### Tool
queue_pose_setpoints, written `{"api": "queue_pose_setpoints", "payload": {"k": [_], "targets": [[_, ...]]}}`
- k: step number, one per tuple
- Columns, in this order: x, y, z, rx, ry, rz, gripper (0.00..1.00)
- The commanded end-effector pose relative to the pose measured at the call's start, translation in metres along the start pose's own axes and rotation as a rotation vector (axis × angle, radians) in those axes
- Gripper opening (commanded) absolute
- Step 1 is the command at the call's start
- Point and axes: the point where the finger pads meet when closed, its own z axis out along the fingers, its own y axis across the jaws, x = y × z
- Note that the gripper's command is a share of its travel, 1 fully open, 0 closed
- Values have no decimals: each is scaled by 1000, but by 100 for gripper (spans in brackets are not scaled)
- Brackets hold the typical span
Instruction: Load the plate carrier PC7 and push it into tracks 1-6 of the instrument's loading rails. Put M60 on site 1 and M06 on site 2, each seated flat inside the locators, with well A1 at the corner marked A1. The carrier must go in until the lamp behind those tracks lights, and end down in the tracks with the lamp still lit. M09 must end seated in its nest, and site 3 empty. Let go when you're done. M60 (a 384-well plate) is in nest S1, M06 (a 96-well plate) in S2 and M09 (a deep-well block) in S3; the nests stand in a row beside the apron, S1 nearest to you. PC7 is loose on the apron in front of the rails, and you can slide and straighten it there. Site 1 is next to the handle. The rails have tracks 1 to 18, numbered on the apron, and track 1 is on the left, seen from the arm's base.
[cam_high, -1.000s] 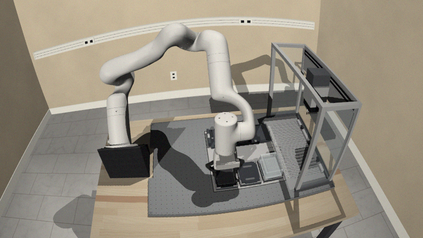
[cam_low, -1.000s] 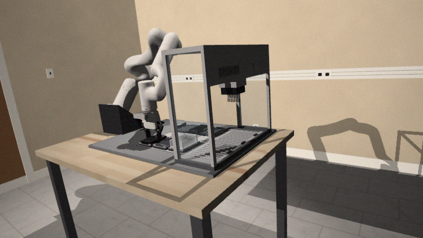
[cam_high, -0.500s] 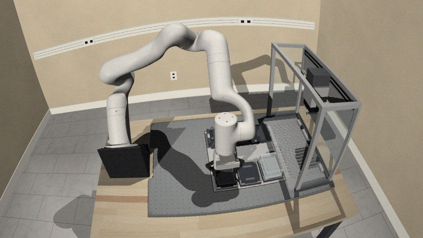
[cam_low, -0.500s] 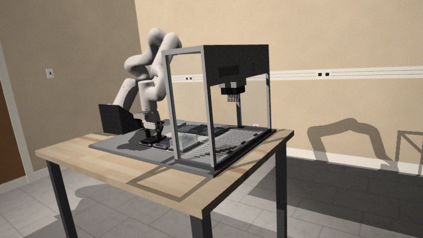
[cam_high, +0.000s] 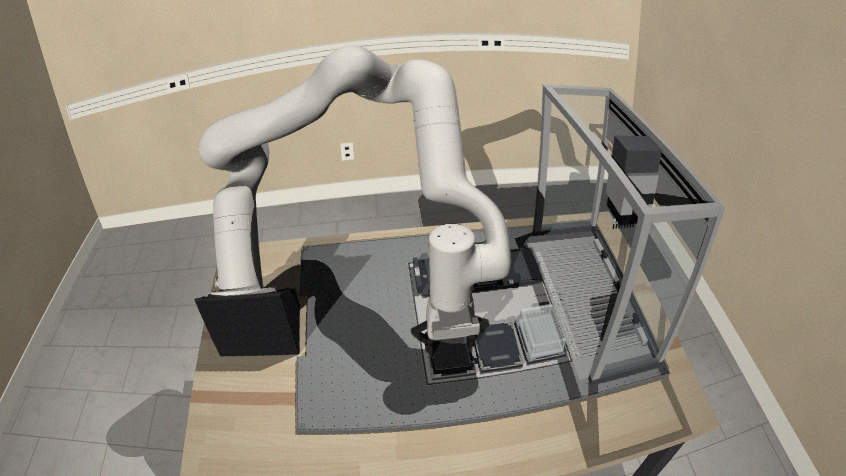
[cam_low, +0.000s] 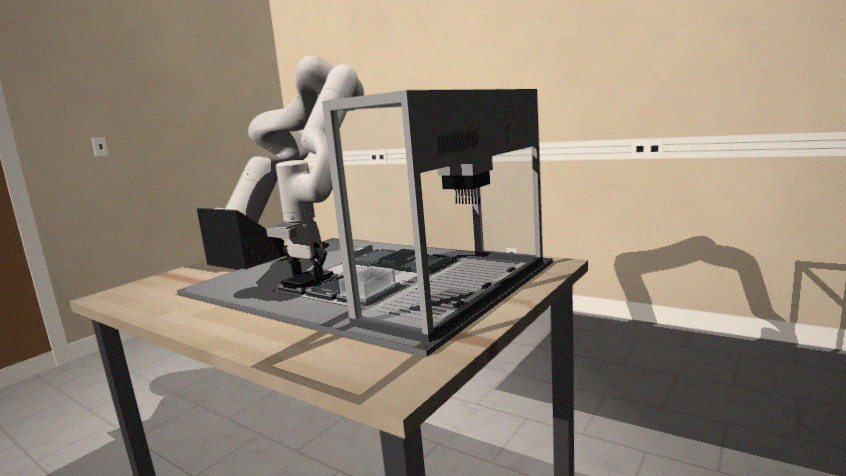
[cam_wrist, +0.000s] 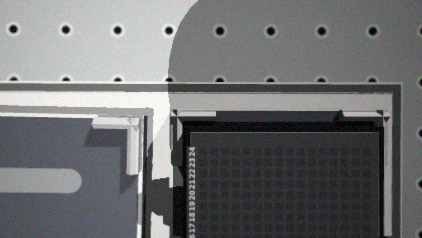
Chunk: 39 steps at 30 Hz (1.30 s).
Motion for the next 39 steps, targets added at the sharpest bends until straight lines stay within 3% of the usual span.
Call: {"api": "queue_pose_setpoints", "payload": {"k": [1, 13, 39], "targets": [[0, -1, -1, 2, 1, -1, 0], [0, -1, -1, 2, 1, -1, 0], [0, -1, -17, 2, 1, -1, 0]]}}
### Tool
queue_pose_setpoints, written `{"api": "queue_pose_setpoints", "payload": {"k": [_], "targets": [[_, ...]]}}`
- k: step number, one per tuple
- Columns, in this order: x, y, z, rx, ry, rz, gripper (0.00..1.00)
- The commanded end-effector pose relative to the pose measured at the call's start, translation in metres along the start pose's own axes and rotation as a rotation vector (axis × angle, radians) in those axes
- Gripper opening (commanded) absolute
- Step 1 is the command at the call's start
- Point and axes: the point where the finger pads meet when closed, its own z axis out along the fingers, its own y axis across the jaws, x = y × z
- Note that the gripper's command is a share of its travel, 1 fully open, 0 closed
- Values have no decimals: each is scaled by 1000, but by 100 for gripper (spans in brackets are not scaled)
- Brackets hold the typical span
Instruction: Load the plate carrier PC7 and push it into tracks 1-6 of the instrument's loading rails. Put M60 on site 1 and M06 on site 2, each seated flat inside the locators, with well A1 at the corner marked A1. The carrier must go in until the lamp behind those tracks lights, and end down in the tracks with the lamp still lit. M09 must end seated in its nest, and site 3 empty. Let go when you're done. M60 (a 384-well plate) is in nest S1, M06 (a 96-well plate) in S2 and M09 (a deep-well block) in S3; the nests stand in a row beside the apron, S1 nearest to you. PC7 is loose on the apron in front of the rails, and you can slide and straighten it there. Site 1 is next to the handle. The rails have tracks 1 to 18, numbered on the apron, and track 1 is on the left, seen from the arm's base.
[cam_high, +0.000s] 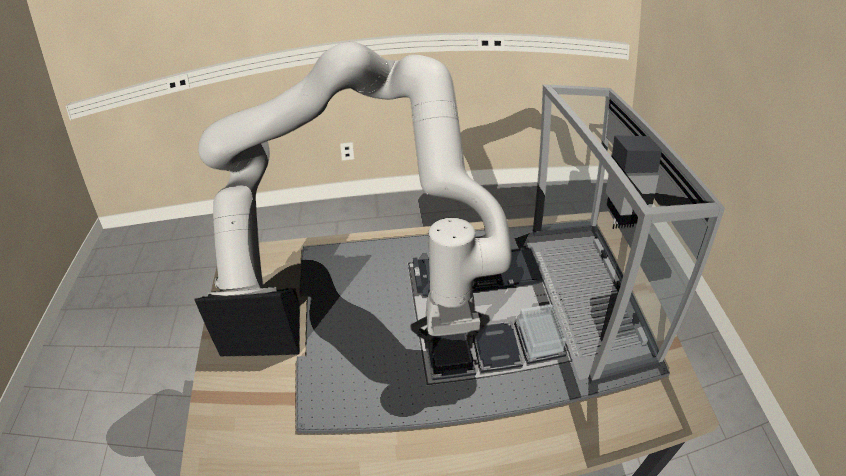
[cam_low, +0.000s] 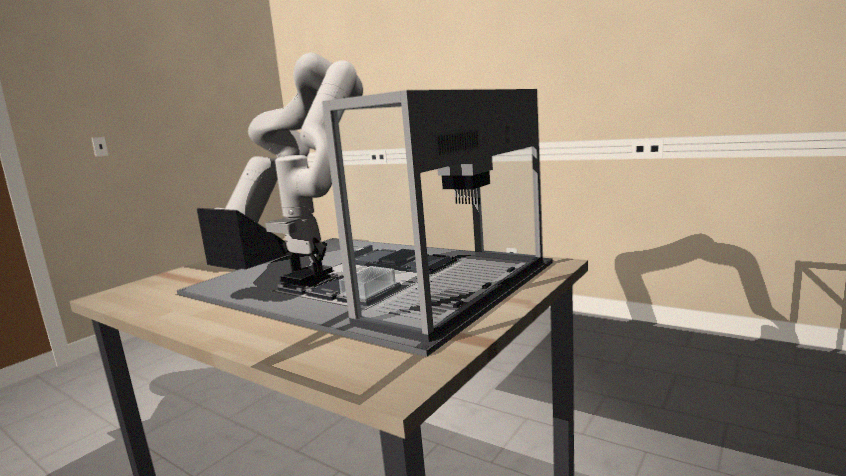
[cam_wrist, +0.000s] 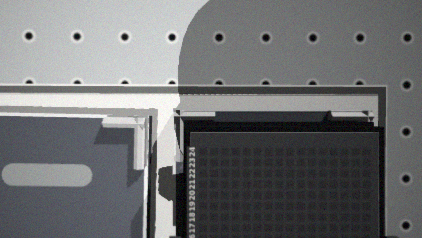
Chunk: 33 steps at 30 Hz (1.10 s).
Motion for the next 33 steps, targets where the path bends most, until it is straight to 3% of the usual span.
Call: {"api": "queue_pose_setpoints", "payload": {"k": [1, 15, 33], "targets": [[0, -1, -4, 2, 1, -1, 0], [0, -1, -8, 2, 1, -1, 0], [0, -1, -34, 2, 1, -1, 0]]}}
